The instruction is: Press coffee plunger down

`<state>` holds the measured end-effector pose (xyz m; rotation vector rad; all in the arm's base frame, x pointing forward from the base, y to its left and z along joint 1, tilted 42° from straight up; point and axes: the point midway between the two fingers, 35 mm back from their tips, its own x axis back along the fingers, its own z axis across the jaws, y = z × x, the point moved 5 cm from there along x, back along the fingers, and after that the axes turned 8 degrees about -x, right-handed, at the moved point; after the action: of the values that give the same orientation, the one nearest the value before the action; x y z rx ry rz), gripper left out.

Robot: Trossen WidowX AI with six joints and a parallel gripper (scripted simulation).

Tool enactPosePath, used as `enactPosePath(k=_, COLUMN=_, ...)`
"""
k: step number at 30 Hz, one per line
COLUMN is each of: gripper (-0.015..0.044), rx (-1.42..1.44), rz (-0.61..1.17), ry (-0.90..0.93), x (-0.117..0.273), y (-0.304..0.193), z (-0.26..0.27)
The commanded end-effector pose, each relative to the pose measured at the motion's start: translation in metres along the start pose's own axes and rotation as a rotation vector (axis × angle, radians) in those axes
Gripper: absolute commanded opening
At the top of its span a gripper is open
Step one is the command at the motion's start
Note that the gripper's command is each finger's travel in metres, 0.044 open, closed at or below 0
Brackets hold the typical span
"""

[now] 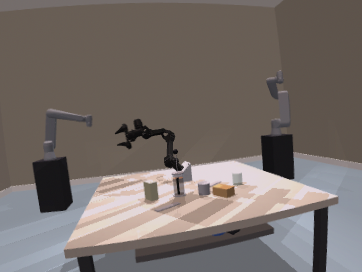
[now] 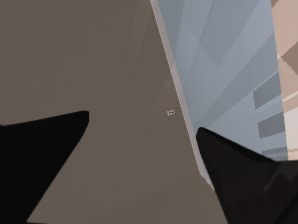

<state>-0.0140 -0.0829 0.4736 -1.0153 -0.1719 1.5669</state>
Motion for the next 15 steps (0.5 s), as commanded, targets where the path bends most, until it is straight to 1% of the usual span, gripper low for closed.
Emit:
enactPosePath(k=1, gripper=0.0440, rx=0.080, rz=0.038, ry=-0.094, x=-0.006, y=-0.012, z=-0.024)
enactPosePath(k=5, gripper=0.0440, rx=0.187, rz=0.138, ry=-0.191, x=-0.007, y=-0.033, z=-0.054)
enactPosePath(k=9, gripper=0.0440, rx=0.378, rz=0.247, ry=-0.353, x=0.001, y=-0.059, z=-0.094)
enactPosePath(k=12, gripper=0.0440, rx=0.560, rz=0.386, ry=-0.467, x=0.019, y=-0.083, z=-0.126)
enactPosePath(k=15, gripper=0.0440, rx=0.760, rz=0.544, ry=-0.554, x=0.046, y=-0.106, z=-0.155)
